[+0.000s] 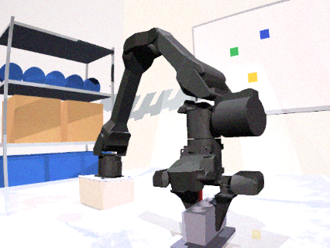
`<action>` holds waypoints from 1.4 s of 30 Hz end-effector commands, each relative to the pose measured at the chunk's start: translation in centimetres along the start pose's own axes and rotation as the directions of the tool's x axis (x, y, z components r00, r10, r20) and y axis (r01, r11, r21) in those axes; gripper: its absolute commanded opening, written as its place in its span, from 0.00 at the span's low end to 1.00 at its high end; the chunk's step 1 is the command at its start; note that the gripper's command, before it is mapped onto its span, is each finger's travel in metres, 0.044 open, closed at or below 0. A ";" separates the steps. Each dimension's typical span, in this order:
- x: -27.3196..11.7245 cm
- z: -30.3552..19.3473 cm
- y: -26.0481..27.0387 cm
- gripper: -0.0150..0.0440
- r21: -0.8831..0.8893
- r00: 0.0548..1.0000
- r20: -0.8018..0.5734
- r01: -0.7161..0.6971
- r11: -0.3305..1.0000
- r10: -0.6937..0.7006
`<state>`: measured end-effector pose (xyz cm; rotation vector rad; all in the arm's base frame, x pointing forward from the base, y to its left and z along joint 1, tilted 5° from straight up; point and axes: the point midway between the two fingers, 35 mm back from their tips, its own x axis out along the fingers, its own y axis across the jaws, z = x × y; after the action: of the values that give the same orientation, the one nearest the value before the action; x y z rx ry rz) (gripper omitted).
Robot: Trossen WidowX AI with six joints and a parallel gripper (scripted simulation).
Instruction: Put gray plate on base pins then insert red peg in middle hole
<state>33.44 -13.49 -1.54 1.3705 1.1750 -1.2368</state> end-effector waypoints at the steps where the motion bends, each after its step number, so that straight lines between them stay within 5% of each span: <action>1: -0.1 0.0 0.0 0.25 0.000 1.000 0.000 -0.002 1.000 0.002; 5: -0.1 0.0 0.0 0.25 0.000 1.000 0.000 -0.002 1.000 0.002; 22: -0.1 0.0 0.0 1.00 0.000 1.000 0.000 -0.002 1.000 0.002; 29: -0.7 0.0 0.2 1.00 -0.003 1.000 0.000 -0.004 1.000 0.004; 37: -10.6 0.1 0.4 1.00 -0.004 1.000 -0.001 0.001 1.000 -0.001; 42: -11.7 0.0 0.4 1.00 0.003 1.000 0.000 0.007 1.000 -0.007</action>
<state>33.96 -14.48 9.28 1.3746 1.1578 -1.2251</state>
